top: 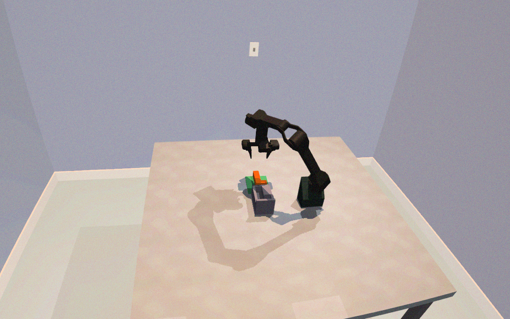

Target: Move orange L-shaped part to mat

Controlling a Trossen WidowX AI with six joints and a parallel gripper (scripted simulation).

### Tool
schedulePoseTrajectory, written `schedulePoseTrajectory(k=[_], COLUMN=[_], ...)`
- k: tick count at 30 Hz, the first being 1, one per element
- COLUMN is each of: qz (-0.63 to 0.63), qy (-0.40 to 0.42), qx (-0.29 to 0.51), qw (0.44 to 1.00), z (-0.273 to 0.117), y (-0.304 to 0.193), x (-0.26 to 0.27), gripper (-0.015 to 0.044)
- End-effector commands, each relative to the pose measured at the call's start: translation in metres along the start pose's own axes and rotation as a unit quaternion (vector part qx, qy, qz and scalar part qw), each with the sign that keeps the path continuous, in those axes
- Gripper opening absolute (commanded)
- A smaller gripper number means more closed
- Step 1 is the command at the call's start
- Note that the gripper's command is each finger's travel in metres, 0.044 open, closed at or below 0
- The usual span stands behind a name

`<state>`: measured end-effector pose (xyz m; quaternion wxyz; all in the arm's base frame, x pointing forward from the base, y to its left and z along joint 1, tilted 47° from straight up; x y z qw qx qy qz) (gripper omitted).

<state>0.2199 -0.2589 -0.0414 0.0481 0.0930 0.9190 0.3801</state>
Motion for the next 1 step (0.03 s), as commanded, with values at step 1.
schedulePoseTrajectory(k=[1], qz=[0.001], qy=[-0.001], qx=[0.001], qw=[1.0], z=[-0.0003], y=[-0.0002], x=[-0.0003], gripper=[0.04])
Point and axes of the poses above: the point midway between the two fingers, 35 mm back from their tips, its own z axis out along the fingers, its own x axis across the jaws, y = z × x, the point moved 3 cm from there along -z, back along the fingers, and after that the axes turned 1 degree about -z, right-handed, at the moved point
